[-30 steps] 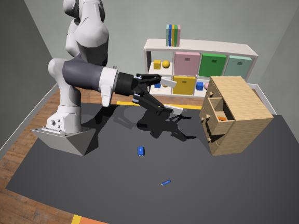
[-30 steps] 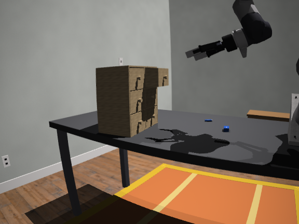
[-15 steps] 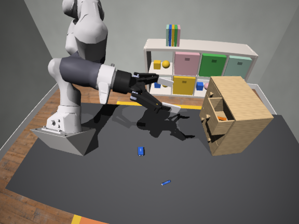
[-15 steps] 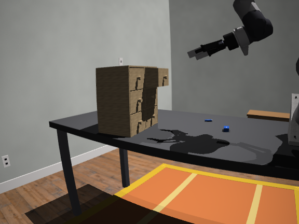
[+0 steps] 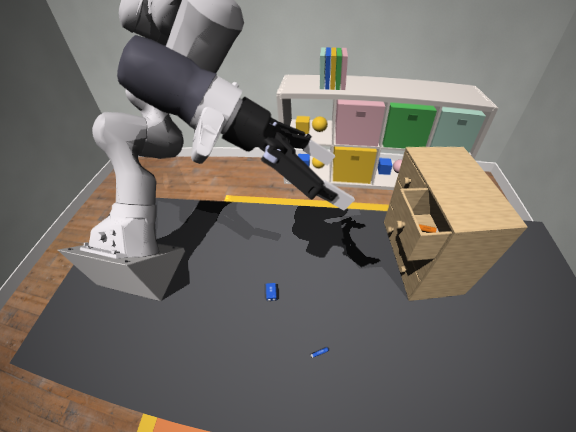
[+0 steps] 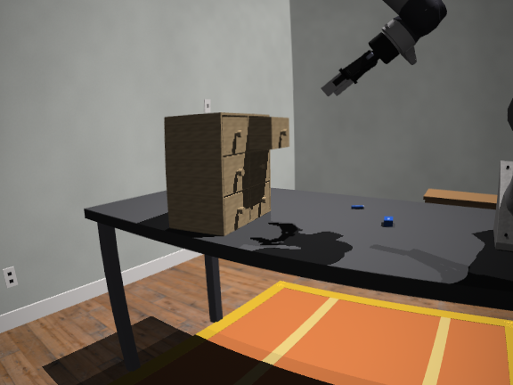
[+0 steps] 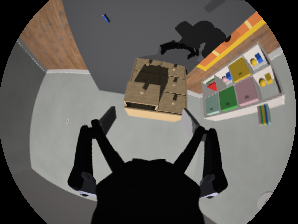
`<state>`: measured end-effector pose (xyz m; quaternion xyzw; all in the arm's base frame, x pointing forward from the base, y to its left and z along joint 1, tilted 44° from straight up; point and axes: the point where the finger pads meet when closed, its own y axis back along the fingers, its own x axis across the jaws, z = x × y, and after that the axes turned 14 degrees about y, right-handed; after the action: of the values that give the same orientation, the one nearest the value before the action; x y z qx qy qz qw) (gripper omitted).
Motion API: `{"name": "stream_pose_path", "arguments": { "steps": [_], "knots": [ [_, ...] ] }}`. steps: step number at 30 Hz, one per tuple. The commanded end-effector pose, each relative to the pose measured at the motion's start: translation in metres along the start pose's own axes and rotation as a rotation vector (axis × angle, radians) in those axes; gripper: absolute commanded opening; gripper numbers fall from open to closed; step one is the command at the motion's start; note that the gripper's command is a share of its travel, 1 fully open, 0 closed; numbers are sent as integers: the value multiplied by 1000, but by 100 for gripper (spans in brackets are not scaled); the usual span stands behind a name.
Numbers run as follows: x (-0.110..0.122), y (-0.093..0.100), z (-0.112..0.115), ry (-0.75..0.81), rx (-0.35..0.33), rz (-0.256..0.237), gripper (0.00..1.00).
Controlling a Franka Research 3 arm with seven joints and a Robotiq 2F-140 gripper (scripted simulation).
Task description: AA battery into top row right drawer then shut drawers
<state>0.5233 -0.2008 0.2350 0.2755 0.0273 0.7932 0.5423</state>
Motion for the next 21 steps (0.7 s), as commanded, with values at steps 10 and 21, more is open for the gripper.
{"name": "stream_pose_path", "arguments": {
  "steps": [10, 21],
  "knots": [
    [-1, 3, -6, -115, 141, 42, 100],
    [-2, 5, -5, -115, 228, 68, 100]
  ]
}}
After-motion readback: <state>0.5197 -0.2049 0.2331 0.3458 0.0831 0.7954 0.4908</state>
